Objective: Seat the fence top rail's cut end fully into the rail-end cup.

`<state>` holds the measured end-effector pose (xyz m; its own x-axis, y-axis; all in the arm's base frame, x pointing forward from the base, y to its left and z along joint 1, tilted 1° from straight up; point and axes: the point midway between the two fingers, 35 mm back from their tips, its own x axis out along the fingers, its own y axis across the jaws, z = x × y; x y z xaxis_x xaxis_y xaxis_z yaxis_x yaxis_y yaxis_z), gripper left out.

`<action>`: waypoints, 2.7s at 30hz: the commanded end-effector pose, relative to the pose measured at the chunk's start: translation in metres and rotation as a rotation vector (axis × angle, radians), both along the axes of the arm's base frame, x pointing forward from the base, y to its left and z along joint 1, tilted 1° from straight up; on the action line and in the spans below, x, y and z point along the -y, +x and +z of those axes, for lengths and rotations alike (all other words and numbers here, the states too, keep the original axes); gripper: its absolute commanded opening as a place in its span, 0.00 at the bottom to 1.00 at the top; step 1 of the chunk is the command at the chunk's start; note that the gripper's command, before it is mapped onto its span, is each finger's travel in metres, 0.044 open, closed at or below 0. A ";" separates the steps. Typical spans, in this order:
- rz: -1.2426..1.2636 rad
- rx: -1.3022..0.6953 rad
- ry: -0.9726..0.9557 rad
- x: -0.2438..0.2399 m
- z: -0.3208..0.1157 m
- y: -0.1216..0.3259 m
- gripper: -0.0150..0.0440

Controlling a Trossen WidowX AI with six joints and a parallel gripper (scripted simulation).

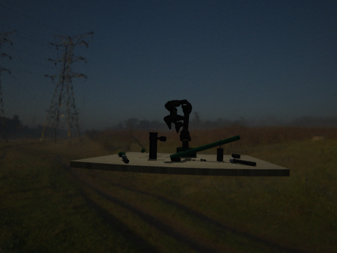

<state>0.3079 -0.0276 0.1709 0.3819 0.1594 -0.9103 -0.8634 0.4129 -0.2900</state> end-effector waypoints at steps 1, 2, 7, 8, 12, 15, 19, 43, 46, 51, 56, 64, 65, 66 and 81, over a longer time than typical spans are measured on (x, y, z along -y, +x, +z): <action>0.463 0.085 -0.121 0.046 -0.003 -0.009 1.00; 0.522 0.102 -0.138 0.053 -0.003 -0.012 1.00; 0.799 0.202 -0.223 0.084 -0.005 -0.024 1.00; 0.840 0.221 -0.238 0.088 -0.005 -0.026 1.00; 0.961 0.271 -0.289 0.098 -0.005 -0.031 1.00; 0.961 0.271 -0.289 0.098 -0.005 -0.031 1.00; 0.961 0.271 -0.289 0.098 -0.005 -0.031 1.00; 0.961 0.271 -0.289 0.096 -0.040 -0.025 1.00; 0.961 0.271 -0.289 0.095 -0.045 -0.023 1.00; 0.961 0.271 -0.289 0.093 -0.052 -0.019 1.00; 0.961 0.271 -0.289 0.090 -0.059 -0.016 1.00; 0.960 0.272 -0.289 0.086 -0.070 -0.010 1.00; 0.960 0.272 -0.289 0.086 -0.072 -0.010 1.00; 0.960 0.272 -0.289 0.085 -0.073 -0.009 1.00; 0.960 0.274 -0.288 0.078 -0.090 -0.002 1.00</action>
